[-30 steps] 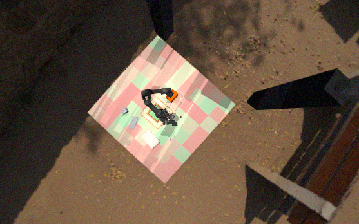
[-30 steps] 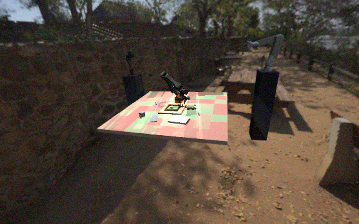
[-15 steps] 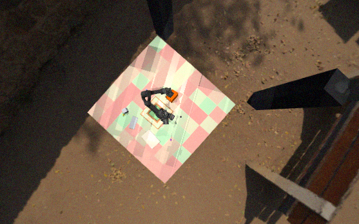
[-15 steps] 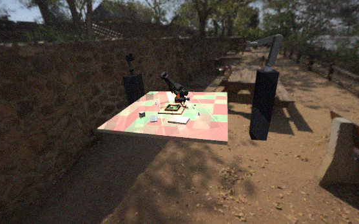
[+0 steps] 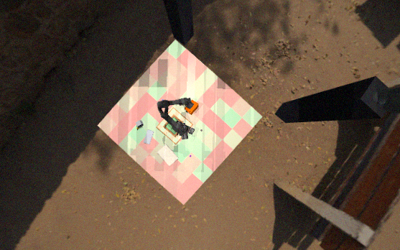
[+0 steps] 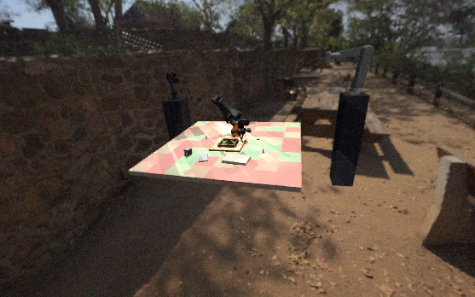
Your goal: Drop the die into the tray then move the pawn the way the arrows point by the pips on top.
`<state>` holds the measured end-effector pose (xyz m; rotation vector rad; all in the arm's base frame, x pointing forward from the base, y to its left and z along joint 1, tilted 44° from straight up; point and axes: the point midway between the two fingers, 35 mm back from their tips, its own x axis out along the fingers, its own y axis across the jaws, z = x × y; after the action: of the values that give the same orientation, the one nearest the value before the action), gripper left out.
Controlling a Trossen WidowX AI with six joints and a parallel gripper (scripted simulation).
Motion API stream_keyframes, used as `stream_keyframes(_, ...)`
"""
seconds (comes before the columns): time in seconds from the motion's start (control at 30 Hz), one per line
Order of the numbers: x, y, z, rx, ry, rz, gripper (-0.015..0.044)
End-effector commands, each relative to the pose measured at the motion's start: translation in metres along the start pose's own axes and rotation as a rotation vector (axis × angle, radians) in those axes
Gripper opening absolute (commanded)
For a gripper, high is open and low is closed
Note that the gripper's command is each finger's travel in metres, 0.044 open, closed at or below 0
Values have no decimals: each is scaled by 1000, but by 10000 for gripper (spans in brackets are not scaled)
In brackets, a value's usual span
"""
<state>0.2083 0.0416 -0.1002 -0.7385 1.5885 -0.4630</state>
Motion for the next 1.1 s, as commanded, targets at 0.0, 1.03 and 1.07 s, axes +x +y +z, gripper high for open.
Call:
stream_keyframes(0.0,-23,3,7,7,-13,10,0)
stream_keyframes(1.03,-98,-65,-8,-2,-18,30,0)
stream_keyframes(1.07,-97,-69,-10,-2,-18,30,0)
